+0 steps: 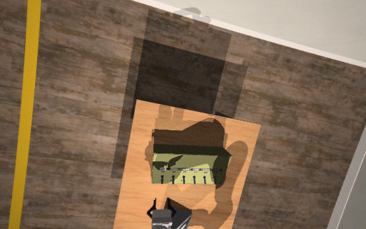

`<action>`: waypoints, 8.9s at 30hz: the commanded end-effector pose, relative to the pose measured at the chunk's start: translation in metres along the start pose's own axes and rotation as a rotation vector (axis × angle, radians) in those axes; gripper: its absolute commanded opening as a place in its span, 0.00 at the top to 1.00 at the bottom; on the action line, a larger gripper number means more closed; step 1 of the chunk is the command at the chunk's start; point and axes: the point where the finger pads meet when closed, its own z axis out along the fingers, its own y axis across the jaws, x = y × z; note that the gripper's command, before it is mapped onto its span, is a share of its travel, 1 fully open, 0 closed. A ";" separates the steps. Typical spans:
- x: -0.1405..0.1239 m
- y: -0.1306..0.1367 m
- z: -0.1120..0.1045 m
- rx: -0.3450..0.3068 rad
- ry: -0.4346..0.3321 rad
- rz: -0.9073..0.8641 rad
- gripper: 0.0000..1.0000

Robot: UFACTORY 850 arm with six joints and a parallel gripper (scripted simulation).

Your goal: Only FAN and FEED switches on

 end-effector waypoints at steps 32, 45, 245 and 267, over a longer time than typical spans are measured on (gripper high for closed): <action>0.006 0.030 0.061 0.001 0.001 0.001 0.00; 0.006 0.030 0.070 0.001 0.001 0.001 0.00; 0.006 0.174 0.070 0.001 0.001 0.001 0.00; 0.006 0.184 0.070 0.001 0.001 0.001 0.00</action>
